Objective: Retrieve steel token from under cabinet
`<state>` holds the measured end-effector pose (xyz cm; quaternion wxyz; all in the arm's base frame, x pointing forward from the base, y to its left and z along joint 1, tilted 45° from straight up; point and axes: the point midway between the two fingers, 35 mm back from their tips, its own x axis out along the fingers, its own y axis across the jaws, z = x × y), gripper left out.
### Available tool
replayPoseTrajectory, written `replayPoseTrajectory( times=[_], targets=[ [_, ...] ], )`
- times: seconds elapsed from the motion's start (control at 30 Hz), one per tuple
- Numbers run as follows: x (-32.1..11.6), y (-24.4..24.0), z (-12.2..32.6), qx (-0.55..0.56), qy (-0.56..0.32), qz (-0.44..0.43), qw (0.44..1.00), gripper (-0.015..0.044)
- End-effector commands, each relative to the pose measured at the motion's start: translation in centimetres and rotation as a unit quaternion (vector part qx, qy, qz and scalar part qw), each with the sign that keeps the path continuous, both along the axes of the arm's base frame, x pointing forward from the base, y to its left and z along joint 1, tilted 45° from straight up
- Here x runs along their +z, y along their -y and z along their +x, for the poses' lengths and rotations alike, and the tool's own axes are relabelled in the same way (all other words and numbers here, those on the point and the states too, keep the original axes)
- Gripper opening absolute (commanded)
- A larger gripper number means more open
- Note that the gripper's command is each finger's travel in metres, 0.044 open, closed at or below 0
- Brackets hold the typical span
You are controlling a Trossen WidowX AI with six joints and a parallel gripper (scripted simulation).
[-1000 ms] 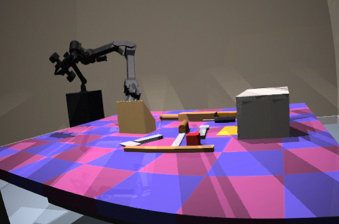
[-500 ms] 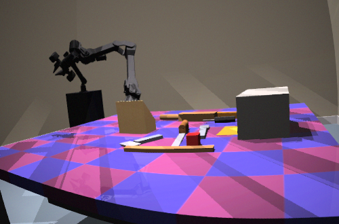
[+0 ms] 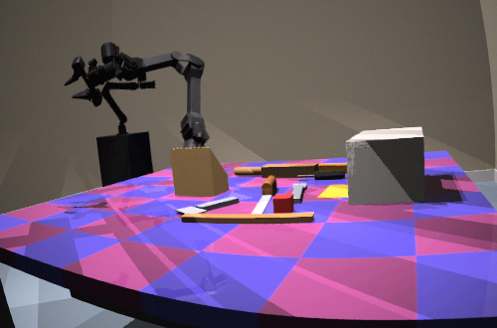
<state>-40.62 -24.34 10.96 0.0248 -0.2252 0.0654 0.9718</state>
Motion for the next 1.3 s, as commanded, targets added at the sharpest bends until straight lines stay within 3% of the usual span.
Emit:
replayPoseTrajectory(
  times=[0.0, 0.67, 0.97, 1.27],
  targets=[
    [-1.4, 3.3, 2.9, 0.06, 0.035, 0.001, 0.998, 0.027],
    [-6.9, 14.5, 22.2, 0.339, 0.212, 0.044, 0.915, 0.027],
    [-8.7, 15.4, 32.8, 0.443, 0.295, 0.081, 0.843, 0.027],
    [-9.9, 13.0, 43.3, 0.524, 0.376, 0.134, 0.752, 0.027]
  ],
)
